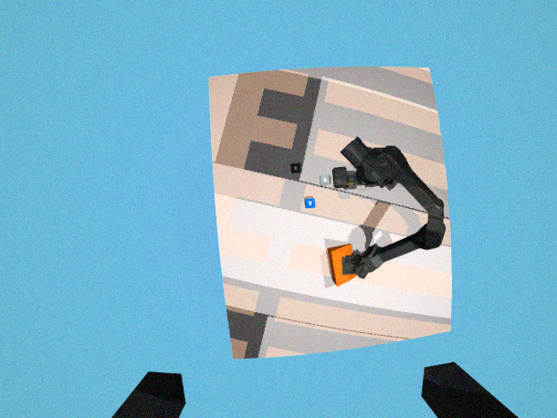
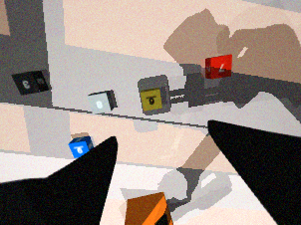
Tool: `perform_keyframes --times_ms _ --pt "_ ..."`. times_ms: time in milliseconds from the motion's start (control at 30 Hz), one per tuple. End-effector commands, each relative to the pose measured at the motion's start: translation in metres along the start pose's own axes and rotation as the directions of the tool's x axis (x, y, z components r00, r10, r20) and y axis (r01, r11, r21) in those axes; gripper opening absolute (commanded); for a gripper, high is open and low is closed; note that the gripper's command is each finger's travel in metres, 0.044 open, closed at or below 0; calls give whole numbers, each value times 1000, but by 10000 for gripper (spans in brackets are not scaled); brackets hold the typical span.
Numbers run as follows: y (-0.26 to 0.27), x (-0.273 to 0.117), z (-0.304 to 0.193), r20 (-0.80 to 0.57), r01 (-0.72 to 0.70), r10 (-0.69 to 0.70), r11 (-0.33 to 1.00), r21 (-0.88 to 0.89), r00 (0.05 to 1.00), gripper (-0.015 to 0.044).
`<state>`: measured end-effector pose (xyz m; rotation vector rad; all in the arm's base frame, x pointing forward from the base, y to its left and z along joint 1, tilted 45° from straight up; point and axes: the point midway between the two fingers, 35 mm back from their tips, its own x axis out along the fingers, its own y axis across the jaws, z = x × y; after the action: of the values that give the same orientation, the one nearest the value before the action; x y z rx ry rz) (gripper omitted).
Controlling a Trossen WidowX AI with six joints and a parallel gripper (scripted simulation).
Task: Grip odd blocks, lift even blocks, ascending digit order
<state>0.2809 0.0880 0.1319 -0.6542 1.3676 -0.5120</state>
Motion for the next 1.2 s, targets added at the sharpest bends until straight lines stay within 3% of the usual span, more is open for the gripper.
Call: perform_keyframes --times_ms 0,167,300,533,1167 --pt "0 0 0 1 4 -4 1000 4 1000 400" --pt "3 -1 0 2 2 -2 1000 4 1000 400" --pt "73 -4 -24 2 -16 16 1000 0 1000 400" --pt "151 -1 -76 0 -4 4 1000 3 1000 400" --pt "152 0 -77 0 -3 3 1000 3 1000 400"
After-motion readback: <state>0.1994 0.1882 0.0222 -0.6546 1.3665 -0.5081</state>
